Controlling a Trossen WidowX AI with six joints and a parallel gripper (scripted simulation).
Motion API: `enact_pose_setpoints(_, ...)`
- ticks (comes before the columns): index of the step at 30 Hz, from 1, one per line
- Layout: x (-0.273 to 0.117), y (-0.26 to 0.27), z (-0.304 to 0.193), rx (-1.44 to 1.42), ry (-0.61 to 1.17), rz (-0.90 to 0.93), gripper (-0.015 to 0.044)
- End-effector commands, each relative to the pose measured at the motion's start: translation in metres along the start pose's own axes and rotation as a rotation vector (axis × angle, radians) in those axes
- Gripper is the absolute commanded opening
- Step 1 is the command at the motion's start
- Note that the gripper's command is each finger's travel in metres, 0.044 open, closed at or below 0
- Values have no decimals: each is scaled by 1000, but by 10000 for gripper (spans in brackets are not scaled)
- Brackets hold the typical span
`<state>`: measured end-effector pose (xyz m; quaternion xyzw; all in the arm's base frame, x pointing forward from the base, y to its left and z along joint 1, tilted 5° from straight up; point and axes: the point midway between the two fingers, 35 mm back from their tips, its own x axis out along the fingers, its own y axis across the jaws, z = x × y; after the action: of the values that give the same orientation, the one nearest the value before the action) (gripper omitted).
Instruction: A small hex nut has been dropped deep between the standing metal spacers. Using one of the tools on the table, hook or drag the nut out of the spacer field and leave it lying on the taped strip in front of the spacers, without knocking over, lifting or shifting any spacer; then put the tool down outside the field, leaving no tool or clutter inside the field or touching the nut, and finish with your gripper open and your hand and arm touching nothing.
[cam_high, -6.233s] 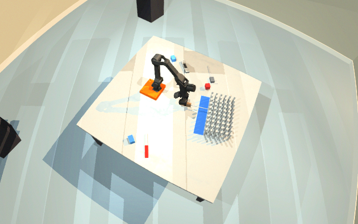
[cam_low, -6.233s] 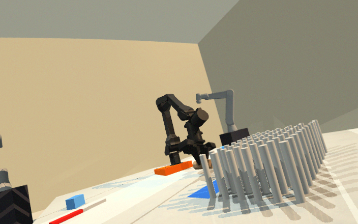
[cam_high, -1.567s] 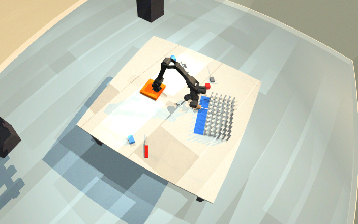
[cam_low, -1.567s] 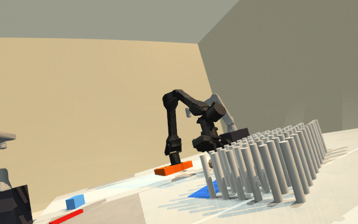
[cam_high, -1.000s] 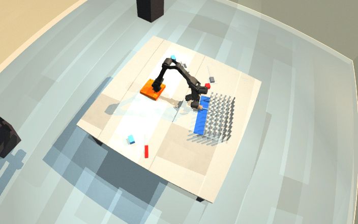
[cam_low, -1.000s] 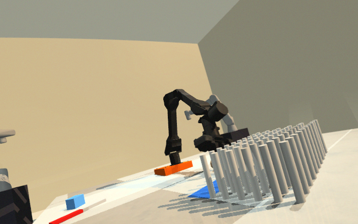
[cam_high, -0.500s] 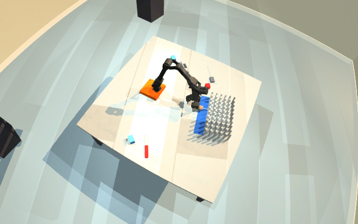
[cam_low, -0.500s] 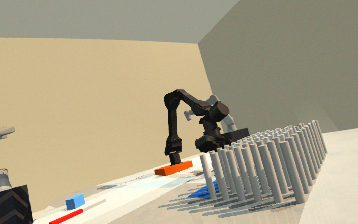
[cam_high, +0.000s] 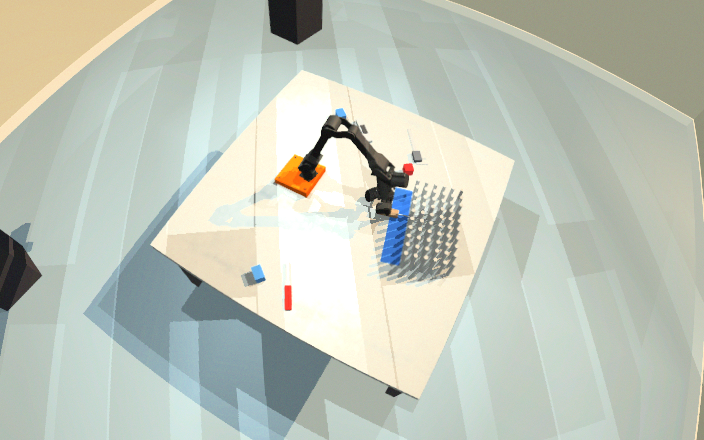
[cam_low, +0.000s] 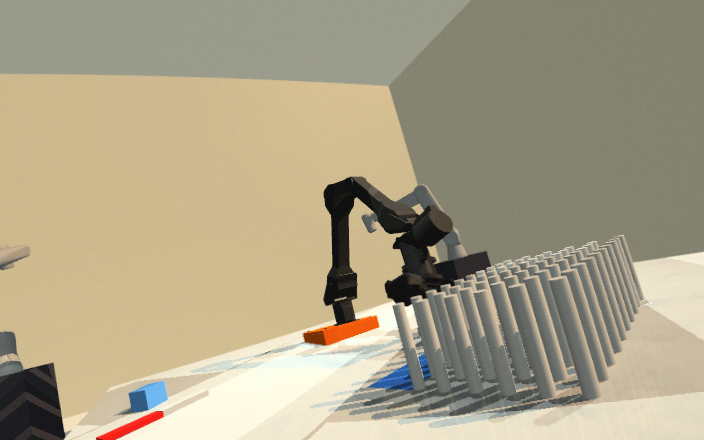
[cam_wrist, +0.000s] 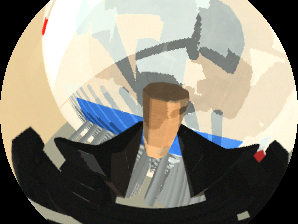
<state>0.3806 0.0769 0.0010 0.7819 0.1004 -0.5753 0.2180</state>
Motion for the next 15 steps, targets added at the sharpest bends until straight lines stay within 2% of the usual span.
enact_pose_setpoints(1, 2, 0, 2, 3, -2, 4, 0)
enact_pose_setpoints(15, 0, -1, 8, 3, -3, 4, 0)
